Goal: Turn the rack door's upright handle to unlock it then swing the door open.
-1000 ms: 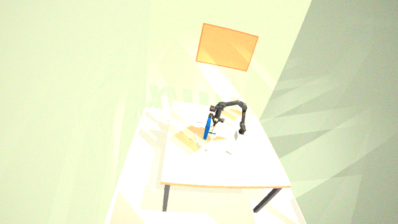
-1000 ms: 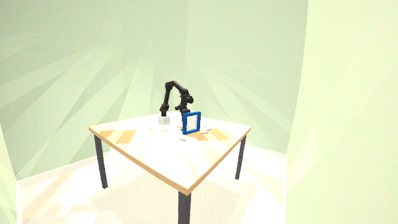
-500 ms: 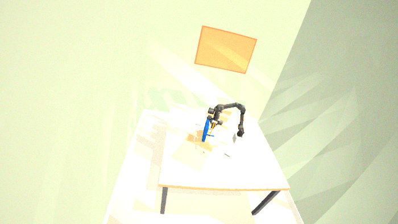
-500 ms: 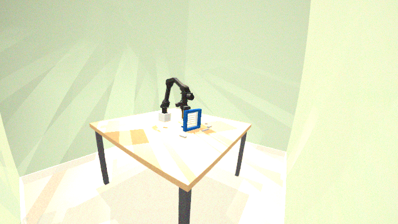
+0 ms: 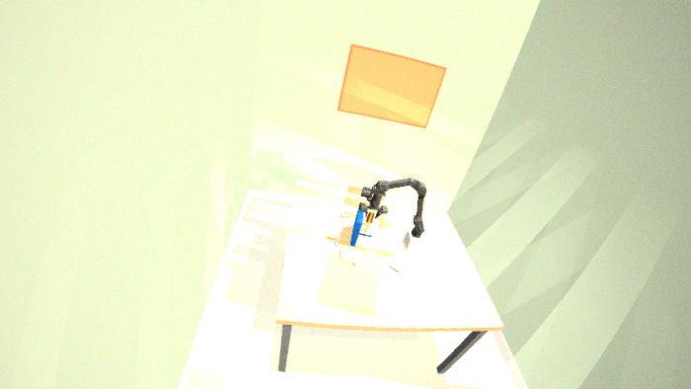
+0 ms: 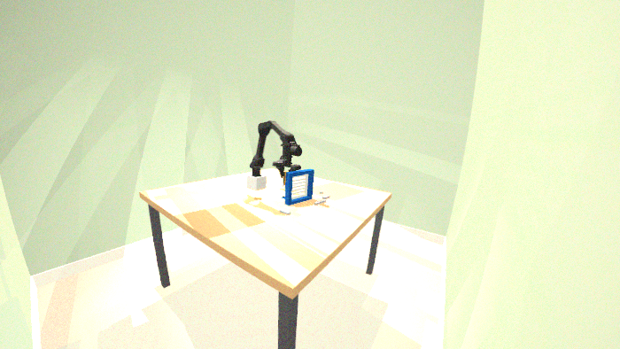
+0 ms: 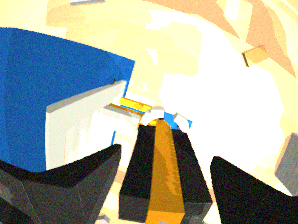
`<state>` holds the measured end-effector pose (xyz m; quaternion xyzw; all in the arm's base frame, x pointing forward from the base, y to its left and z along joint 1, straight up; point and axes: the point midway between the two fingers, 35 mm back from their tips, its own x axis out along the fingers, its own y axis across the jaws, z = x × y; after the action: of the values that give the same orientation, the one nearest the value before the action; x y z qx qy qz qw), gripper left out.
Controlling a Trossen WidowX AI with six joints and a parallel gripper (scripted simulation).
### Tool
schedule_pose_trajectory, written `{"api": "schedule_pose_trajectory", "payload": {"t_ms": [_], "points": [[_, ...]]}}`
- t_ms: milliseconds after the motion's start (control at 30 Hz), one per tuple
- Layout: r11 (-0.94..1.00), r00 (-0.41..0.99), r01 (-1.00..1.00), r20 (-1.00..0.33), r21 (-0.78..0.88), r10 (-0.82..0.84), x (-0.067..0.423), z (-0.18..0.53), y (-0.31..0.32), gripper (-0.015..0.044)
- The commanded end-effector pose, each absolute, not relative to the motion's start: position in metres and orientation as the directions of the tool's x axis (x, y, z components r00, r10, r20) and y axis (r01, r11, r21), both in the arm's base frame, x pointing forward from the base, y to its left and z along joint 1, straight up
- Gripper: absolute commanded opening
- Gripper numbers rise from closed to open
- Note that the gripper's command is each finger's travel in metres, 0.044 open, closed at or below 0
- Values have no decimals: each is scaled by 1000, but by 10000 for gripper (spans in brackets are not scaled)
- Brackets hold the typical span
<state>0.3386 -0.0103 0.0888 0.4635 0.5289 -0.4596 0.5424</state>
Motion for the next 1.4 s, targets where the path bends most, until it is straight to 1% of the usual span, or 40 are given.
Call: {"api": "schedule_pose_trajectory", "payload": {"t_ms": [0, 167, 367, 533, 700, 867, 1033, 1200, 1367], "points": [[330, 27, 944, -1000, 25, -2, 341, 88, -8, 297], [551, 27, 834, -1000, 21, -2, 341, 88, -8, 297], [772, 27, 636, -1000, 16, -2, 341, 88, -8, 297], [904, 27, 428, -1000, 10, -2, 341, 88, -8, 297], [981, 27, 193, -1000, 3, -2, 341, 88, -8, 297], [999, 27, -53, -1000, -4, -2, 341, 88, -8, 297], [955, 27, -296, -1000, -10, -2, 341, 88, -8, 297], [853, 27, -521, -1000, -16, -2, 341, 88, -8, 297], [699, 27, -715, -1000, -21, -2, 341, 88, -8, 297]]}}
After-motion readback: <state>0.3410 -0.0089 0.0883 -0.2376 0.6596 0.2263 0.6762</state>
